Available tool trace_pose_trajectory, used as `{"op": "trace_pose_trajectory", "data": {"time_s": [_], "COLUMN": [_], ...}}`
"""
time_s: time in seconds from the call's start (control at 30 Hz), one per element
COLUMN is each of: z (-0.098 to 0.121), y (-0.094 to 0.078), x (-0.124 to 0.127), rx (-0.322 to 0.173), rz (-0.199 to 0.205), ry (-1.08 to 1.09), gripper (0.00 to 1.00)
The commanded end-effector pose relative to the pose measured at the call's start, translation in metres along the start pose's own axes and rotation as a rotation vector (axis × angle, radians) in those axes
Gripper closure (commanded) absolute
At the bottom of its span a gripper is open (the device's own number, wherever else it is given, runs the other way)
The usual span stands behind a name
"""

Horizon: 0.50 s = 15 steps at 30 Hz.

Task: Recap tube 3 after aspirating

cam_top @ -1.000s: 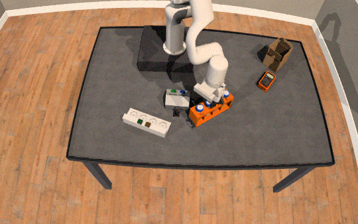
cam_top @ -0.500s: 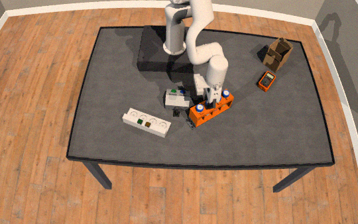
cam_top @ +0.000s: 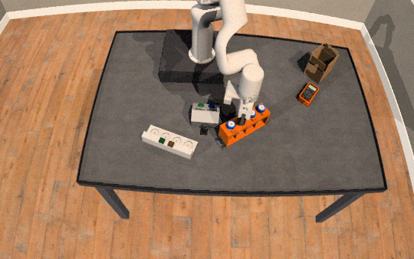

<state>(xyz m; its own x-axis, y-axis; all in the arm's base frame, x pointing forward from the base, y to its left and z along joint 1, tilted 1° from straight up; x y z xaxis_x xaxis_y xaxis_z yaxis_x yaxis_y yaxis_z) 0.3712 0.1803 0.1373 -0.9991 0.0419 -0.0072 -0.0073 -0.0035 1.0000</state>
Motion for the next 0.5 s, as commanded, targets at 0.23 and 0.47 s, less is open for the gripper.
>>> {"op": "trace_pose_trajectory", "data": {"time_s": [0.23, 0.47], "z": [0.0009, 0.0009], "y": [0.0011, 0.0011], "x": [-0.0006, -0.0006], "rx": [0.003, 0.003], "rz": [-0.005, -0.005], "ry": [-0.002, 0.198], "gripper": [1.00, 1.00]}}
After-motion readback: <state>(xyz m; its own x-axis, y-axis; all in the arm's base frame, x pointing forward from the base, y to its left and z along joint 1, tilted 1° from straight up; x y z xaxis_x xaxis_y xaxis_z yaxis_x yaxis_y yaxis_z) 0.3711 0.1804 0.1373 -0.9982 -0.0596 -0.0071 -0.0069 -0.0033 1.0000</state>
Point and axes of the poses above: the point where the finger pads meet when closed, its own y axis back along the fingers, its own x axis across the jaws, z = x × y, the point moved 9 cm from there along y, back along the fingers, and after that the axes turned 7 degrees about y, right-handed, at the moved point
